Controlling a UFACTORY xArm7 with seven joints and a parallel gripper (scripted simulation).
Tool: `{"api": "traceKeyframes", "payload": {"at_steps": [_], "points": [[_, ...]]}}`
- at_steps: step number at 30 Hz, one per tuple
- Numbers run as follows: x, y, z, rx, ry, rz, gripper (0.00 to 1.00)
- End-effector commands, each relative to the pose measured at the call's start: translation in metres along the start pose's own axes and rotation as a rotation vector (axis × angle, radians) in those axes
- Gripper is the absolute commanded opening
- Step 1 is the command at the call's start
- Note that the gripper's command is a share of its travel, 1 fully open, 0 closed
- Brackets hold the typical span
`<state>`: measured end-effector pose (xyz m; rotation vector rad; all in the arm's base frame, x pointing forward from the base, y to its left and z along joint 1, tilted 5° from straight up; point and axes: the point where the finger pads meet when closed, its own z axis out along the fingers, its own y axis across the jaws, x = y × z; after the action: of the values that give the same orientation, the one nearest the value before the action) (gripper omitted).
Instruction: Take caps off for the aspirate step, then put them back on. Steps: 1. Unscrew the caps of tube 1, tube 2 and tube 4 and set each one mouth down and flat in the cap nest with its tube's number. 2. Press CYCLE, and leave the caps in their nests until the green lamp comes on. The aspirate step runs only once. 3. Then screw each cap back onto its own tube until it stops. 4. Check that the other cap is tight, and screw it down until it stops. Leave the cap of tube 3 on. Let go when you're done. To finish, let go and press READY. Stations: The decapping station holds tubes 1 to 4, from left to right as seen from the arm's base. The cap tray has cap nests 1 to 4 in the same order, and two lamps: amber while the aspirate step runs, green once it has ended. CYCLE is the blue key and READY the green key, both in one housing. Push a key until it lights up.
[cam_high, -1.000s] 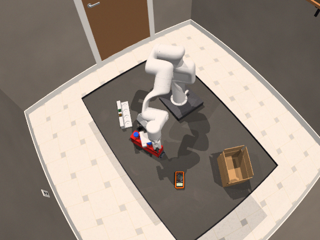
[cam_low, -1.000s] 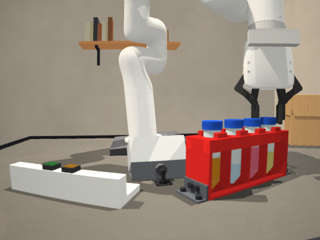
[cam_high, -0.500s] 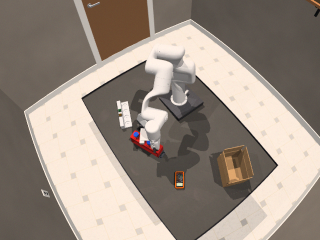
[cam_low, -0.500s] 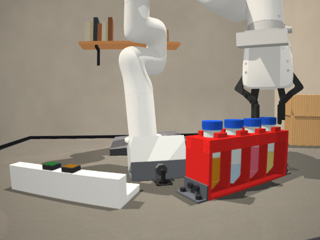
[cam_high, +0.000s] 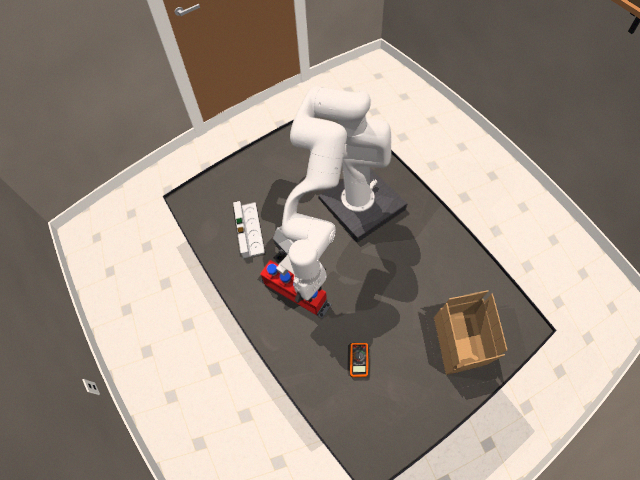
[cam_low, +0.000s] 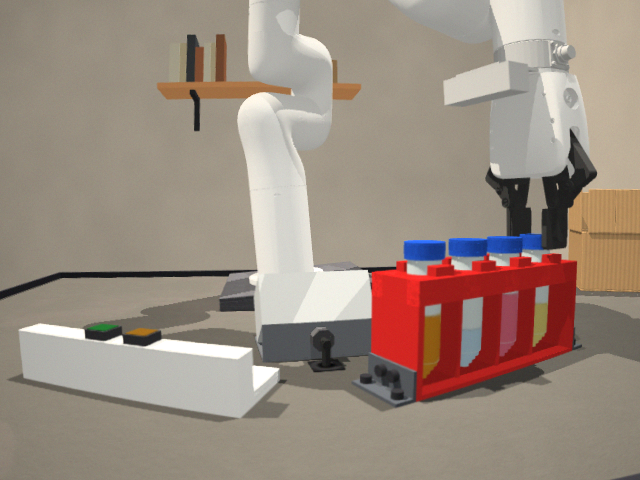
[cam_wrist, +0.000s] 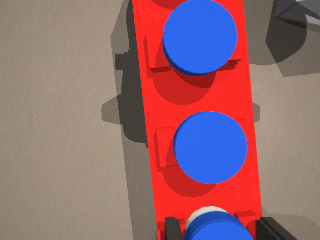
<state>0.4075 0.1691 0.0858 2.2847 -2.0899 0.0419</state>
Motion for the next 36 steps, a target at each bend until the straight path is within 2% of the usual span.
{"api": "traceKeyframes", "payload": {"at_steps": [1,9,19,20,34,36], "points": [[-0.0008,-0.0016,-0.0019,0.019,0.029,0.277,0.46],[-0.0008,-0.0016,-0.0019,0.024,0.025,0.614,0.46],[-0.0008,-0.0015,-0.0020,0.026,0.027,0.670,0.46],[-0.0008,-0.0015,-0.0020,0.026,0.027,0.670,0.00],[-0.0008,-0.0015,-0.0020,0.026,0.027,0.670,0.00],[-0.0009,-0.0015,-0.0021,0.024,0.028,0.570,0.00]]}}
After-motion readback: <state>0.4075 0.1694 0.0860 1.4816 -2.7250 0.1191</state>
